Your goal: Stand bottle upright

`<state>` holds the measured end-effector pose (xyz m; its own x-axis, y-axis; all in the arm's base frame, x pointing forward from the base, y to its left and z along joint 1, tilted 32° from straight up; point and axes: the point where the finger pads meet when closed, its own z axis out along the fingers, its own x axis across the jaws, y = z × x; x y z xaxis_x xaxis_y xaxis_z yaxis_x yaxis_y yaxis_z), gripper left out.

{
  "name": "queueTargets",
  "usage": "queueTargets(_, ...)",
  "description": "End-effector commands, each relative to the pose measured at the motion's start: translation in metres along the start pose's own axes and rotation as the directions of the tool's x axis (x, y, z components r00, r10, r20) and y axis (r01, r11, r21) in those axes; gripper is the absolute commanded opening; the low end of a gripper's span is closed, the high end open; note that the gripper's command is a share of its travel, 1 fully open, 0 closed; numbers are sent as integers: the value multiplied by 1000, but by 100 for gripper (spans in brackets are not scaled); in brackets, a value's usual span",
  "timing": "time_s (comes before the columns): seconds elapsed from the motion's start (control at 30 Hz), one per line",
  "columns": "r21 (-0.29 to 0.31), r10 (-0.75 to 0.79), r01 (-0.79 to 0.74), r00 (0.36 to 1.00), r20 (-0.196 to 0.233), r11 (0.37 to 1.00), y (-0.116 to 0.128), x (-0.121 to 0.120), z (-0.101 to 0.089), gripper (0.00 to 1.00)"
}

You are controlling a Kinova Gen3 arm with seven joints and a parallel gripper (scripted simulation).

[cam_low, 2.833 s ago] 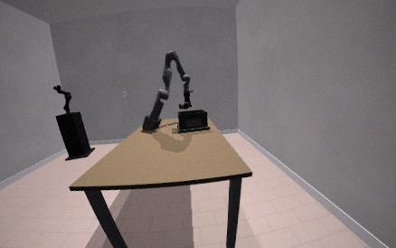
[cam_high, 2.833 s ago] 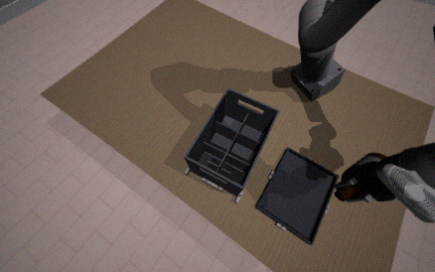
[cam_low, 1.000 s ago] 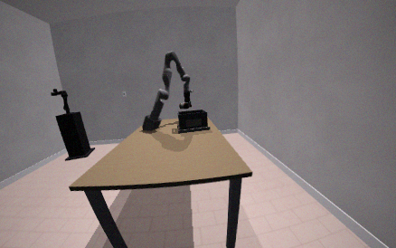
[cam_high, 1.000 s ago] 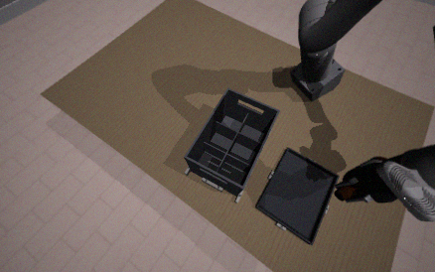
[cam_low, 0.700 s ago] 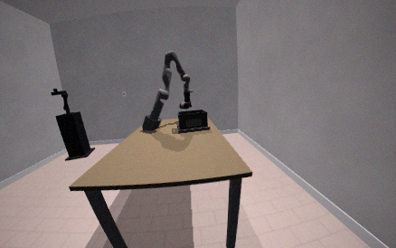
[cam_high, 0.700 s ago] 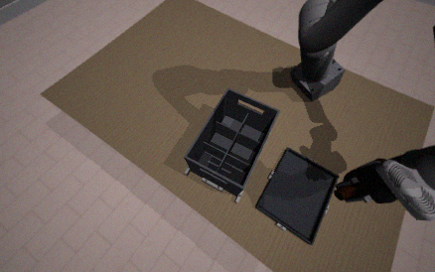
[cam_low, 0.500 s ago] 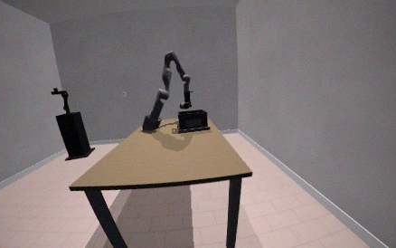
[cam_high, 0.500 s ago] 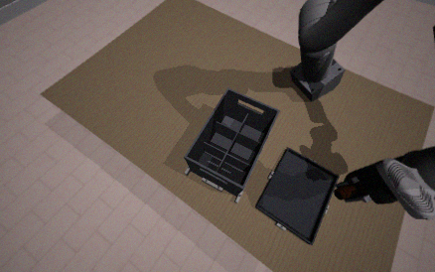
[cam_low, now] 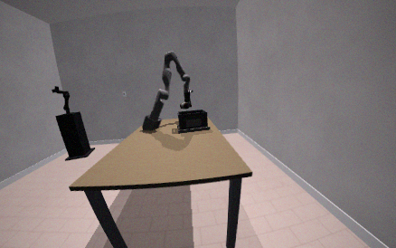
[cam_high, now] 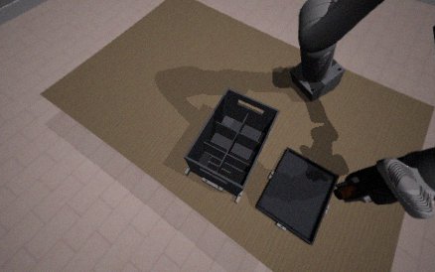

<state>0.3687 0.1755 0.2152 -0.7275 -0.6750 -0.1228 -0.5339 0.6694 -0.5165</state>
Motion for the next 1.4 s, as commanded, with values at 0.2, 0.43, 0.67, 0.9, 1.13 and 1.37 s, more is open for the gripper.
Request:
queueTargets(0.2, 0, 0, 0, 1000, 1, 1000, 0, 0, 0, 0)
queueTargets(0.43, 0, 0, 0, 1000, 1, 1000, 0, 0, 0, 0)
queueTargets(0.67, 0, 0, 0, 1000, 1, 1000, 0, 0, 0, 0)
queueTargets(0.9, 0, 0, 0, 1000, 1, 1000, 0, 0, 0, 0)
queueTargets(1.13, 1, 0, 0, 1000, 1, 1000, 0, 0, 0, 0)
queueTargets(1.37, 17, 0, 0, 1000, 0, 1000, 0, 0, 0, 0)
